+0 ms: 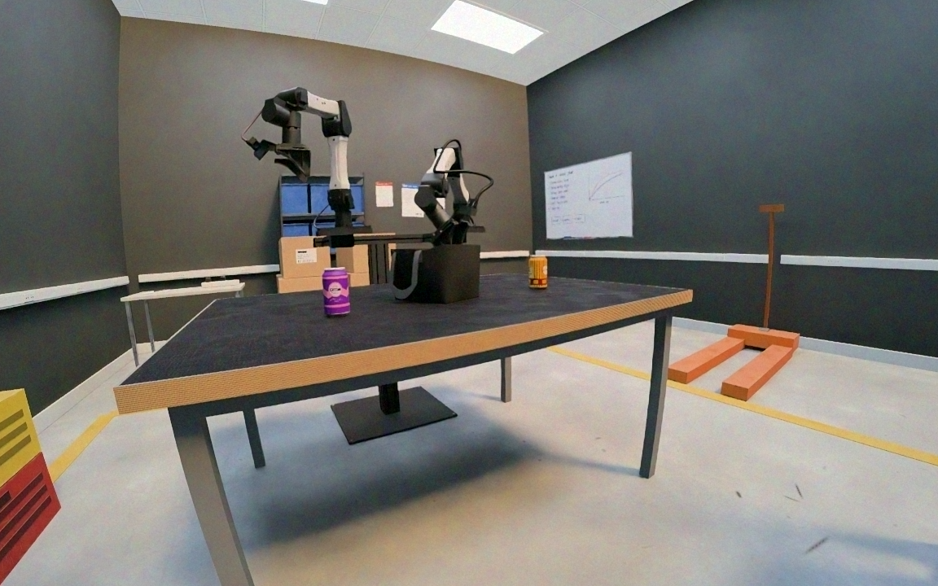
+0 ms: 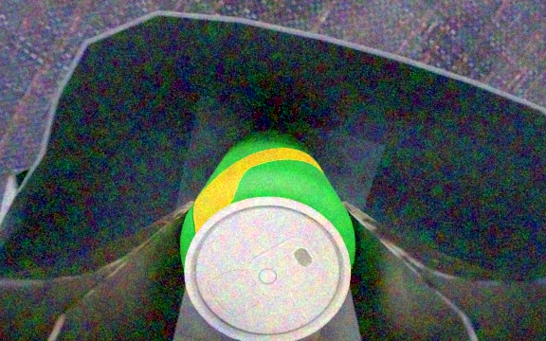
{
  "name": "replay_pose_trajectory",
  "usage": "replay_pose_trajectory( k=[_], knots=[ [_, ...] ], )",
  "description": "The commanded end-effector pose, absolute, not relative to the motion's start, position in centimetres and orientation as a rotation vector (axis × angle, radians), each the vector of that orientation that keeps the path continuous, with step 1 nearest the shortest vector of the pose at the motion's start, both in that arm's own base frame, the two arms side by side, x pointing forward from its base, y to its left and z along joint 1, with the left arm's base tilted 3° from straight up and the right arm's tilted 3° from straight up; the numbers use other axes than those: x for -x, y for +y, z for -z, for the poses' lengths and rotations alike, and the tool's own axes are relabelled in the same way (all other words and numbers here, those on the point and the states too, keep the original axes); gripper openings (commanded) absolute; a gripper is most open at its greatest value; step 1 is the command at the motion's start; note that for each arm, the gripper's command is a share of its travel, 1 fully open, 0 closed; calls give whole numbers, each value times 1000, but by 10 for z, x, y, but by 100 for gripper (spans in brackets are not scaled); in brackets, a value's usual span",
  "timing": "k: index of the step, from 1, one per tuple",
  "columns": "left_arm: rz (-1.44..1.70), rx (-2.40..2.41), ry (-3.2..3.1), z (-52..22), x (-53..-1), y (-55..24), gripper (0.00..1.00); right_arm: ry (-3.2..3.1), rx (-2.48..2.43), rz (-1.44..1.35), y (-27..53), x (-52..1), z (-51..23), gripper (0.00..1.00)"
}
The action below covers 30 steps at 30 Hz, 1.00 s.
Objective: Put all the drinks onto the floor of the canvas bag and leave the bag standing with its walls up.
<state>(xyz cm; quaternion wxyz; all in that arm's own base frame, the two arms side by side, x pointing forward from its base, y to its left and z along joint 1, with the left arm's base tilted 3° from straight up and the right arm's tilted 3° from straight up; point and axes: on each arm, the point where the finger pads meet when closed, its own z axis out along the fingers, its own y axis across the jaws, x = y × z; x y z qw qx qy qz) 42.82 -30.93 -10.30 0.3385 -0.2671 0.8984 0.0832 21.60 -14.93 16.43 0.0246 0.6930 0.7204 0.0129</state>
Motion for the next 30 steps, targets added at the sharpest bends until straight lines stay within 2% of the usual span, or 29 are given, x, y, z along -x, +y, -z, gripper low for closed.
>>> replay_pose_trajectory(
  k=[1,5,8,12,18,22,30],
  knots=[
    [-254,683,2326,123,-430,-301,74,2173,-2111,-20,-156,-219,-177,100],
    [-140,718,2271,81,-451,-319,74,2173,-2111,-20,-156,-219,-177,100],
    [-208,694,2307,122,-439,-312,74,2173,-2111,-20,-156,-219,-177,100],
    [-127,716,2267,70,-451,-323,74,2173,-2111,-20,-156,-219,-177,100],
    [-159,709,2282,78,-448,-319,74,2173,-2111,-20,-156,-219,-177,100],
    [-243,691,2319,115,-439,-307,74,2173,-2111,-20,-156,-219,-177,100],
    [-175,708,2291,87,-447,-321,74,2173,-2111,-20,-156,-219,-177,100]
  ],
)
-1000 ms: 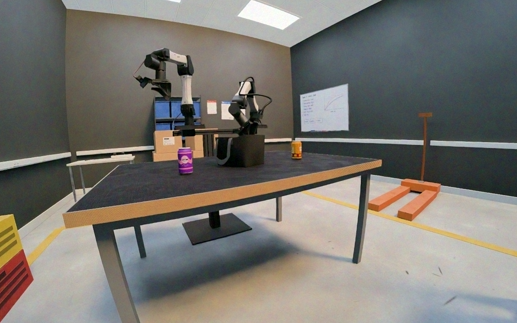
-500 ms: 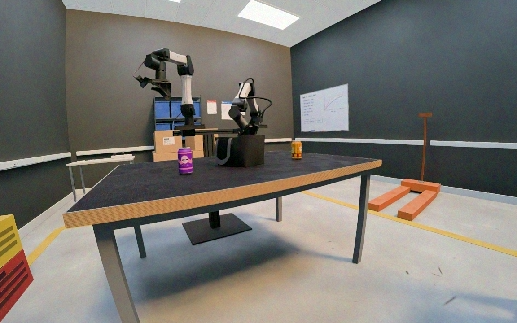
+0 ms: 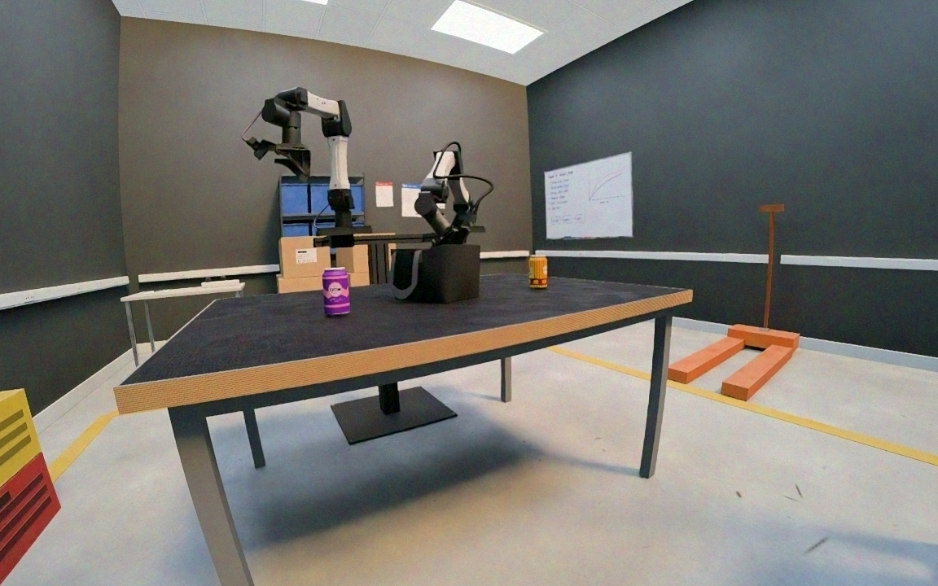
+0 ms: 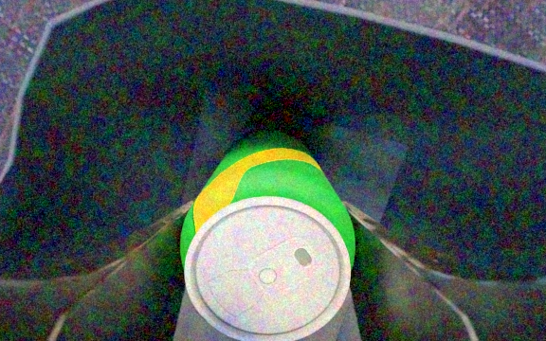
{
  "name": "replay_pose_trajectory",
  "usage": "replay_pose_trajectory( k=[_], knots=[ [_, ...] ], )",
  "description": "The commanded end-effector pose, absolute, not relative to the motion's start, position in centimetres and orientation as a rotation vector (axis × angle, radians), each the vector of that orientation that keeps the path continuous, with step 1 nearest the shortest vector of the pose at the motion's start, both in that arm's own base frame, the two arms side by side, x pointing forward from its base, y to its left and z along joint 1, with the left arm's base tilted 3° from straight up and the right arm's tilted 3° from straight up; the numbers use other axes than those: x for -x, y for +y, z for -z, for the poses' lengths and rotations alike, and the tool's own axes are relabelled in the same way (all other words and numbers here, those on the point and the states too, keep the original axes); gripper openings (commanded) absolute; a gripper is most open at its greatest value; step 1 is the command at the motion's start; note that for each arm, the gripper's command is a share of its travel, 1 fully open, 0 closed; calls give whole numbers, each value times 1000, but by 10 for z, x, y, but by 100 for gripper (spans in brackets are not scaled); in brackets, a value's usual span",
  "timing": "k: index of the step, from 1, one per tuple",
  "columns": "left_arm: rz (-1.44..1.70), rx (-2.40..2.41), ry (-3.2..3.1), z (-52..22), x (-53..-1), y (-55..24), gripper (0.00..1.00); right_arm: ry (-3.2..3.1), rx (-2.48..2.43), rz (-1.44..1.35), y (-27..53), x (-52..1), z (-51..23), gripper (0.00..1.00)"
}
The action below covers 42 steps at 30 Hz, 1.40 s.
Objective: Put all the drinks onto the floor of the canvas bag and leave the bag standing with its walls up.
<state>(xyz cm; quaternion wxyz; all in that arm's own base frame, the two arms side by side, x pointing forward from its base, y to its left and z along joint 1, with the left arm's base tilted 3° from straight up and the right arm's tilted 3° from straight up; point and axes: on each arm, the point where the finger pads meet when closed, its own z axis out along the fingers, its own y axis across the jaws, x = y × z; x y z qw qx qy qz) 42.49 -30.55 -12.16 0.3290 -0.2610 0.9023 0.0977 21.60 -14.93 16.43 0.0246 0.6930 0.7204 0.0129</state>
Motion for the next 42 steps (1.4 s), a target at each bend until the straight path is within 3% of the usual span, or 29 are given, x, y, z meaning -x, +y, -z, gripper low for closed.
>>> replay_pose_trajectory(
  k=[1,27,30,33,42],
  knots=[
    [-175,708,2291,87,-447,-321,74,2173,-2111,-20,-156,-219,-177,100],
    [-235,687,2318,135,-439,-308,74,2173,-2111,-20,-156,-219,-177,100],
    [-163,716,2282,104,-451,-319,74,2173,-2111,-20,-156,-219,-177,100],
    [-235,699,2314,139,-442,-307,74,2173,-2111,-20,-156,-219,-177,100],
    [-200,694,2302,120,-447,-316,74,2173,-2111,-20,-156,-219,-177,100]
  ],
)
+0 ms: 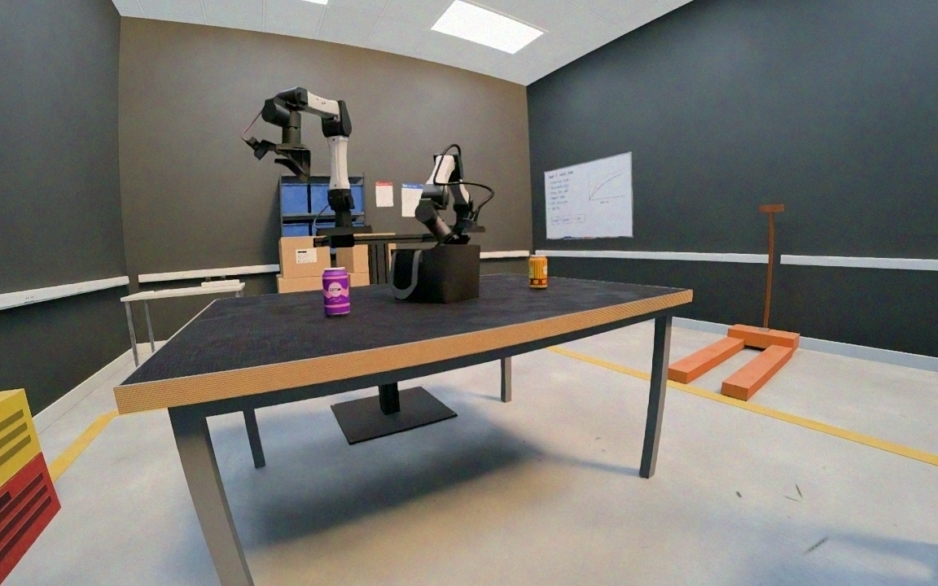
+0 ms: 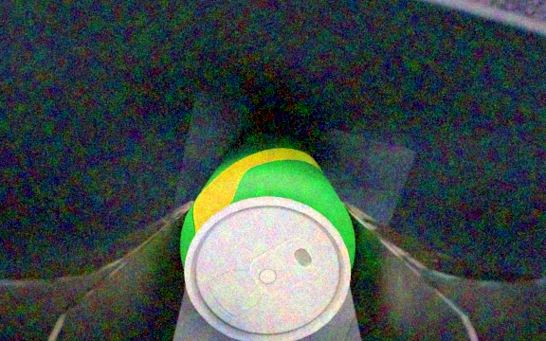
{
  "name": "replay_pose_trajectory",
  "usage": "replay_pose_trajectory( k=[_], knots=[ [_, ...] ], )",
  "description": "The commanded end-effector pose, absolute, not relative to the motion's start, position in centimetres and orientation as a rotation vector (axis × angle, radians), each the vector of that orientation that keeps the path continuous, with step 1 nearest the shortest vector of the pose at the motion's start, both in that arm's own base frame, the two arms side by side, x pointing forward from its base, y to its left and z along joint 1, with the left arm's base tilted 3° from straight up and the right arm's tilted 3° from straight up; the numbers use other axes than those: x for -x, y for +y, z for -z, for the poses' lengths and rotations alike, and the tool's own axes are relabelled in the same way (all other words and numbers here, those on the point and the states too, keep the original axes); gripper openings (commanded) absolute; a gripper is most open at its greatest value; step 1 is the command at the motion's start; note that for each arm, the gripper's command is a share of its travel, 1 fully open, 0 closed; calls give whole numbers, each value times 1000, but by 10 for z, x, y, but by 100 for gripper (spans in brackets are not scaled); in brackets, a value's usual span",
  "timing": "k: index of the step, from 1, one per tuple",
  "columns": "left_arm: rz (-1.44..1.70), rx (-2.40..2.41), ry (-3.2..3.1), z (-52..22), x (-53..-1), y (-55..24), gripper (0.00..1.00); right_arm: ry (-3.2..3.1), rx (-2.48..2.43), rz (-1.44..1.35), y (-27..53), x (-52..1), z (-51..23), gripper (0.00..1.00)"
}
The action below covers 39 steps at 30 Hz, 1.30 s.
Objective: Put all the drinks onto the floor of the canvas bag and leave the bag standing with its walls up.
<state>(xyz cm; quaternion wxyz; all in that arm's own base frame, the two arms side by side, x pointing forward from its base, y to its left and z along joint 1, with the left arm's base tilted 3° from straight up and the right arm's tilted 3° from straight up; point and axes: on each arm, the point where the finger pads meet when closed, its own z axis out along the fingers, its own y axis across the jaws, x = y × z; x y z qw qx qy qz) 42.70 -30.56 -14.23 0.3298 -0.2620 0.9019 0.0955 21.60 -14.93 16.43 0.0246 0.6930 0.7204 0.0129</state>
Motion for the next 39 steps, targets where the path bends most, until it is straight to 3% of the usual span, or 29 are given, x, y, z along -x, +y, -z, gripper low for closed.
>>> replay_pose_trajectory(
  k=[1,14,15,39],
  knots=[
    [-189,701,2296,121,-449,-317,74,2173,-2111,-20,-156,-219,-177,100],
    [-213,685,2303,124,-446,-316,74,2173,-2111,-20,-156,-219,-177,100],
    [-189,696,2292,123,-450,-319,89,2173,-2111,-20,-156,-219,-177,100],
    [-188,701,2294,123,-449,-320,91,2173,-2111,-20,-156,-219,-177,100]
  ],
)
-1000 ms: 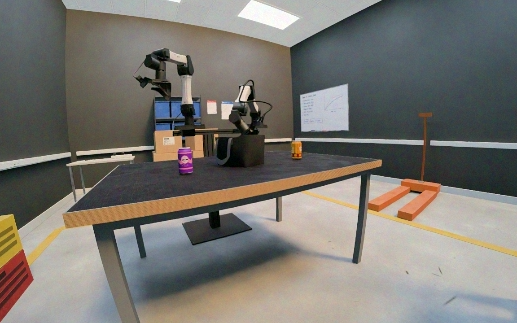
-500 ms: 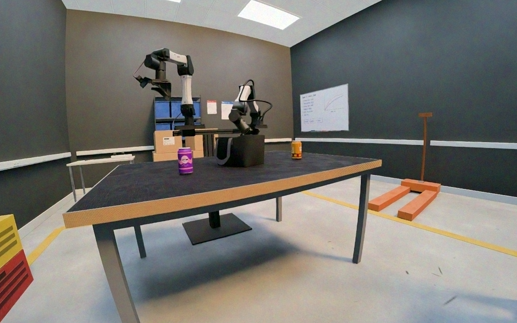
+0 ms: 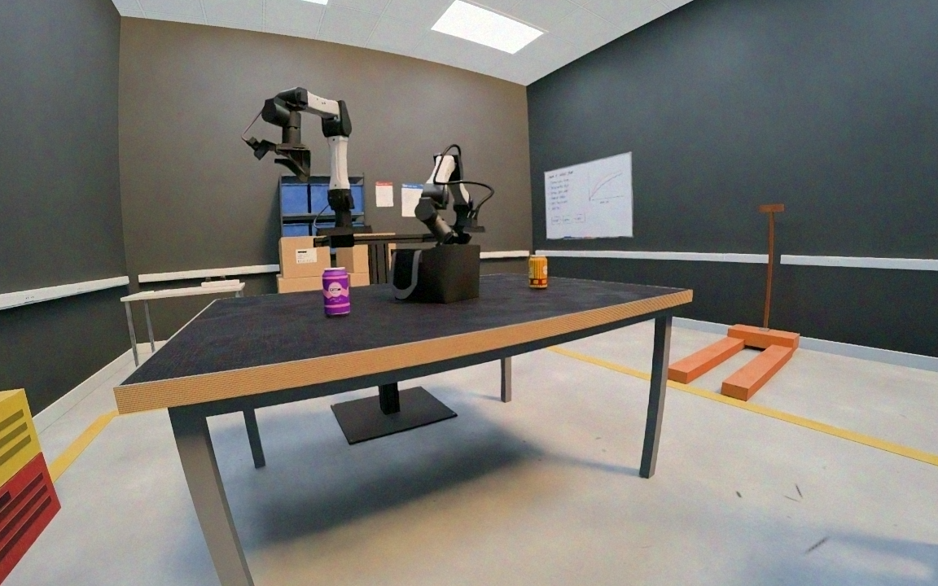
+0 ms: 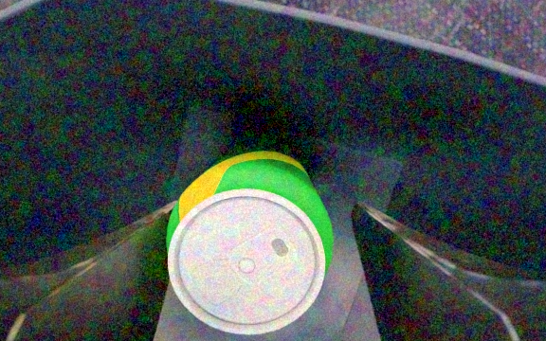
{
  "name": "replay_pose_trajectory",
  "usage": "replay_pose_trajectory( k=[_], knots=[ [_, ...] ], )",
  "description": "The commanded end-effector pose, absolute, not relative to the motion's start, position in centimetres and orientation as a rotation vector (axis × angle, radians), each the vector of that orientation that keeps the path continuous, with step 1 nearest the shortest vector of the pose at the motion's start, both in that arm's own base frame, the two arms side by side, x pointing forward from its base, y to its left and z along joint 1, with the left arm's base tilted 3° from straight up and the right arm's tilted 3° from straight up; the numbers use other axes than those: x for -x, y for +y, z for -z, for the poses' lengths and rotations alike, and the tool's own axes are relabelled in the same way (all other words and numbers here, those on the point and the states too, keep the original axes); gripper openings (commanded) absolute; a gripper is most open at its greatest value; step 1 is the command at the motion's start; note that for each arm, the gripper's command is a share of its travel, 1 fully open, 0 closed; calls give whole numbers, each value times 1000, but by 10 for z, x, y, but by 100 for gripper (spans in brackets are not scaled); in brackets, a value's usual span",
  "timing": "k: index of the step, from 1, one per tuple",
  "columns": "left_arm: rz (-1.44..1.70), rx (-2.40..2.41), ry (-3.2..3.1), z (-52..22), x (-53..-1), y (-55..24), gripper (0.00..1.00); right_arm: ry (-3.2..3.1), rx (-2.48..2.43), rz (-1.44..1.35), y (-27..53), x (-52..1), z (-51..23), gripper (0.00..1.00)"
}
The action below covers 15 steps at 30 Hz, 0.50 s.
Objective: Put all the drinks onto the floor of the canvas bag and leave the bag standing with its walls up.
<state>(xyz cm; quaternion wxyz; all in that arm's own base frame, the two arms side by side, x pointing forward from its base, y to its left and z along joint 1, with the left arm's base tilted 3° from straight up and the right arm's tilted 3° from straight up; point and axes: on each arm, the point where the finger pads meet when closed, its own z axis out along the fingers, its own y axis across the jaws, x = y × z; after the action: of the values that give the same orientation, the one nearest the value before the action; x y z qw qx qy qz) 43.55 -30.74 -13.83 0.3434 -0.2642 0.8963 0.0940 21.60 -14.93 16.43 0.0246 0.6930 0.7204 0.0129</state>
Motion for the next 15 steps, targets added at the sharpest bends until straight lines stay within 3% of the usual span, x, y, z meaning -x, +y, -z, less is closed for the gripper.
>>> replay_pose_trajectory(
  k=[1,10,11,15],
  knots=[
    [-188,701,2294,123,-449,-320,91,2173,-2111,-20,-156,-219,-177,100],
    [-189,700,2294,124,-449,-319,91,2173,-2111,-20,-156,-219,-177,100],
    [-150,713,2275,88,-450,-328,91,2173,-2111,-20,-156,-219,-177,100],
    [-152,708,2277,75,-446,-329,91,2173,-2111,-20,-156,-219,-177,100]
  ],
)
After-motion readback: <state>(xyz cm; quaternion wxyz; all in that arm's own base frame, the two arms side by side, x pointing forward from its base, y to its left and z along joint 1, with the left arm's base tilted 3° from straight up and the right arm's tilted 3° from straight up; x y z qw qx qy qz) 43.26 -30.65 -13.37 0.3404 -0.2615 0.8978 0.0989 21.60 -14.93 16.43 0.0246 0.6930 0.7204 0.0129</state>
